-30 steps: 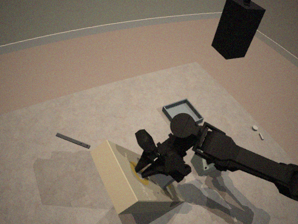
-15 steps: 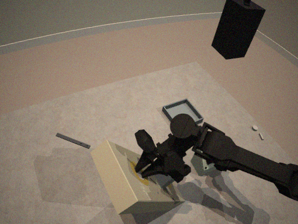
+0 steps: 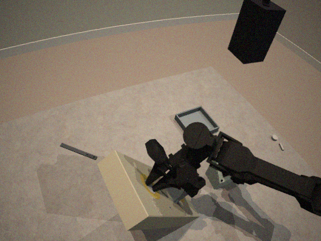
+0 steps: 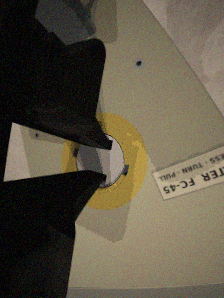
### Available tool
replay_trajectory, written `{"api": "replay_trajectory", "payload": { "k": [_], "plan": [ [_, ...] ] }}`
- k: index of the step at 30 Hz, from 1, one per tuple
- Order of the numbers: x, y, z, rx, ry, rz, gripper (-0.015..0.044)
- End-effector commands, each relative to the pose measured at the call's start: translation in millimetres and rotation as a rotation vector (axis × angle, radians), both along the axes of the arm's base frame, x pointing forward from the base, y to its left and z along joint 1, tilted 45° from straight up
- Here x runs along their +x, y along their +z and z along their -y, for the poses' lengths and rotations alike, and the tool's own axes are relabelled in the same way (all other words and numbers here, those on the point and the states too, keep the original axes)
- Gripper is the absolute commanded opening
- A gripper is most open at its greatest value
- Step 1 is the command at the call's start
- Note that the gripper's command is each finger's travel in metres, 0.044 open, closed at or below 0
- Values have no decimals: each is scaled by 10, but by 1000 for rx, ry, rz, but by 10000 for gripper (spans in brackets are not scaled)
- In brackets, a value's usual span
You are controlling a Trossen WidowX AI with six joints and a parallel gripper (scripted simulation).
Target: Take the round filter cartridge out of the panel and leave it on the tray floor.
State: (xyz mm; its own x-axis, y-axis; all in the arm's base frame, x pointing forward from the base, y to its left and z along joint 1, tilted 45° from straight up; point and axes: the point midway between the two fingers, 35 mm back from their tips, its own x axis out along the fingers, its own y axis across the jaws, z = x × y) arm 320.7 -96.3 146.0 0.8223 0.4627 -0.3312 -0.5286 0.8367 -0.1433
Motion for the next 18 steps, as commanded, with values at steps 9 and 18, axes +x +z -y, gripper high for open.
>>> {"api": "replay_trajectory", "payload": {
  "k": [9, 18],
  "plan": [
    [42, -20, -25, 293, -124, -176, 0],
    [46, -22, -28, 550, -229, -320, 0]
  ]
}}
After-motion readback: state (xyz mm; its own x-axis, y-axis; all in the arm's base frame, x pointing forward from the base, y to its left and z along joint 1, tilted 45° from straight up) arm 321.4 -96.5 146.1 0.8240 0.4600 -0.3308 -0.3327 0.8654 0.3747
